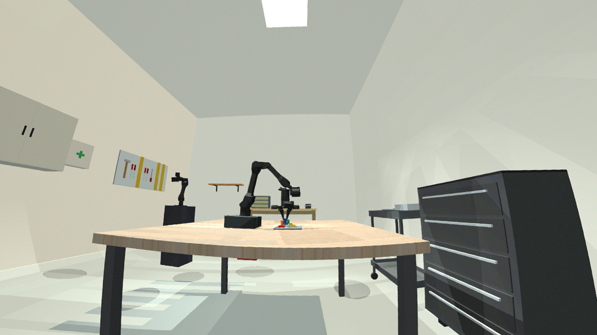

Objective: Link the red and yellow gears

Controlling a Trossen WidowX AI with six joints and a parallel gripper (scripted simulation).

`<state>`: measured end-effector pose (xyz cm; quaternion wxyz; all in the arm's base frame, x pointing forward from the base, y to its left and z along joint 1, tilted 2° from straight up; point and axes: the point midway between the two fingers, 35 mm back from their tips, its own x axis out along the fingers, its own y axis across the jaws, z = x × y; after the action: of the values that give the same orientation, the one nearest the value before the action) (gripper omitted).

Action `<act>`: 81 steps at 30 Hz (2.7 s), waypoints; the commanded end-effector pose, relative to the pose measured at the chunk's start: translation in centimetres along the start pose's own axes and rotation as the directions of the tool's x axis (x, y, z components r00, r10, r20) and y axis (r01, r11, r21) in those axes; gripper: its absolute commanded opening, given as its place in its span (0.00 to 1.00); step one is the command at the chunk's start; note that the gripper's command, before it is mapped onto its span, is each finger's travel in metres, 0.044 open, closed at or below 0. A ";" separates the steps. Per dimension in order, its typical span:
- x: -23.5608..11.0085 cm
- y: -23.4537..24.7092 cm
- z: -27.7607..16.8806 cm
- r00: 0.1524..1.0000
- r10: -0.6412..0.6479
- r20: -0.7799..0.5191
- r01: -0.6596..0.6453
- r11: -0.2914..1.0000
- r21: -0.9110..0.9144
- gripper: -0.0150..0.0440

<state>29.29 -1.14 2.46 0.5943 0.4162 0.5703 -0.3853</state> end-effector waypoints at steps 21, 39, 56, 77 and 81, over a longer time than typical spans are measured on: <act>0.6 0.0 0.0 1.000 -0.004 -0.003 0.005 0.891 0.454 0.25; 0.9 -0.2 -0.1 1.000 -0.004 -0.003 0.004 0.994 0.107 0.25; 1.0 0.0 -0.1 1.000 -0.004 -0.003 0.004 0.998 0.056 0.48; -7.9 -0.5 -0.2 1.000 -0.007 -0.003 0.008 0.981 0.195 0.80; -7.9 -0.5 -0.2 1.000 -0.007 -0.003 0.008 0.981 0.195 0.98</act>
<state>28.46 -1.25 10.01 0.5477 0.4730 0.5301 -0.4419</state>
